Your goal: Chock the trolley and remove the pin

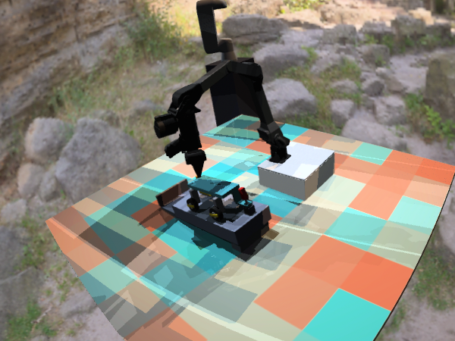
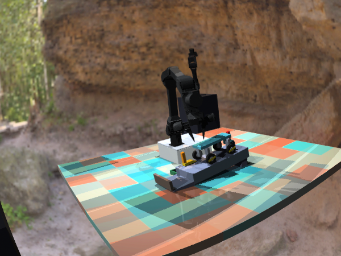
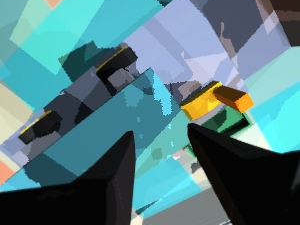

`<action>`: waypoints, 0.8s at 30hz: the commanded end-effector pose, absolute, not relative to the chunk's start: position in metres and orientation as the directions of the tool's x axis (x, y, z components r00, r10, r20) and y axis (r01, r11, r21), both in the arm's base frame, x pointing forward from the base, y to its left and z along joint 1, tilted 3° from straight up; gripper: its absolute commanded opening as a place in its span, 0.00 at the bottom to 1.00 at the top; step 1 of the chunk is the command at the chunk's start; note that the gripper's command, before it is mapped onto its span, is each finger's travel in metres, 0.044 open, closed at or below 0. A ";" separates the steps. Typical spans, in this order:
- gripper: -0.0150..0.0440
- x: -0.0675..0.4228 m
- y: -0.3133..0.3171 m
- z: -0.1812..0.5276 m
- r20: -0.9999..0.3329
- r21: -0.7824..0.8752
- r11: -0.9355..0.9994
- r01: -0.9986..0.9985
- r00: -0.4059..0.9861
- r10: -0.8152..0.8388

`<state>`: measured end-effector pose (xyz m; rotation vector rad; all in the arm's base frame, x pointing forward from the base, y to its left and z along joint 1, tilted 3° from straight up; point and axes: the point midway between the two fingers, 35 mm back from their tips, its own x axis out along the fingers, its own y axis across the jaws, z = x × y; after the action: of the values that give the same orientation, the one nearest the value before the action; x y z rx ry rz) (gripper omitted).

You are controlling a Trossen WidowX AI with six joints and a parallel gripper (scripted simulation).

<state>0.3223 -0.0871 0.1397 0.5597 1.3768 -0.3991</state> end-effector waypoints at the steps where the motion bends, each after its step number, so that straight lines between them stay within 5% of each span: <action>1: 0.58 0.327 -0.069 0.144 -0.982 0.174 0.733 0.657 0.166 0.084; 24: 0.58 0.324 0.058 0.159 -0.965 0.113 0.041 0.993 0.100 0.241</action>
<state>0.3257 0.0448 0.1546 1.3174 1.3315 -0.9140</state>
